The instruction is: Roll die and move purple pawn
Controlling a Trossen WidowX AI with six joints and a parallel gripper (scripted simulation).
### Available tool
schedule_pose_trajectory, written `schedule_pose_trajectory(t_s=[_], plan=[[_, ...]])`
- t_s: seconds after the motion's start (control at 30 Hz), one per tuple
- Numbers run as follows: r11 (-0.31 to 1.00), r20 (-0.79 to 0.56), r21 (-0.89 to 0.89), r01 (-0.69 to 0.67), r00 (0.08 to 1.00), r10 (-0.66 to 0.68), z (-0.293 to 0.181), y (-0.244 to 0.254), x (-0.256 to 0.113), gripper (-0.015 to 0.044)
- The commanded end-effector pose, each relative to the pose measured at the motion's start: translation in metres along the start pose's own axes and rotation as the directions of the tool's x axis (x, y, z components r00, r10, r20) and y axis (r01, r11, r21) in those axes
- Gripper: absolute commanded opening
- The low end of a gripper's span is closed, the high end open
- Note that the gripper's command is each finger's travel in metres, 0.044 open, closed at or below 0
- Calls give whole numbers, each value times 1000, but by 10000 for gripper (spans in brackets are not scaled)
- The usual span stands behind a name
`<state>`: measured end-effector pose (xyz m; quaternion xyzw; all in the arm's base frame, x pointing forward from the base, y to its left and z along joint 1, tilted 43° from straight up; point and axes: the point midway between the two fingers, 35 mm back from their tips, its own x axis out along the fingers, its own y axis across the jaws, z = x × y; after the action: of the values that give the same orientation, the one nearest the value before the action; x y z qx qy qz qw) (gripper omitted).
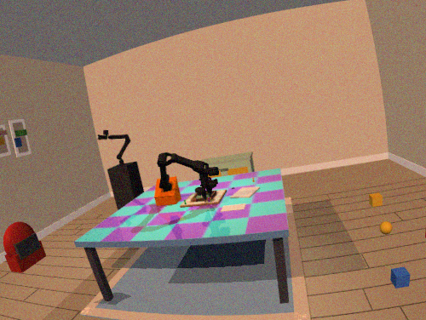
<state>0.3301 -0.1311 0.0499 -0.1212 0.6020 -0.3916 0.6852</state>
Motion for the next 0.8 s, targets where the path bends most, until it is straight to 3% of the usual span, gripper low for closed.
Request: schedule_pose_trajectory(t_s=[0.0, 0.07, 0.2, 0.43, 0.67, 0.7, 0.77], plan=[[1000, 17, 4, -3, 1000, 3, 4, 0, -36, 394], [1000, 17, 4, -3, 1000, 3, 4, 0, -36, 440], [1000, 16, -13, -12, 1000, 12, -4, 8, -42, 440], [981, -4, -188, -56, 998, 56, -99, 55, -90, 440], [941, 2, -338, -2, 1000, 3, -193, 52, -112, 440], [961, 0, -273, -43, 999, 45, -148, 62, -107, 440], [961, 0, -273, -43, 999, 45, -148, 62, -107, 440]])
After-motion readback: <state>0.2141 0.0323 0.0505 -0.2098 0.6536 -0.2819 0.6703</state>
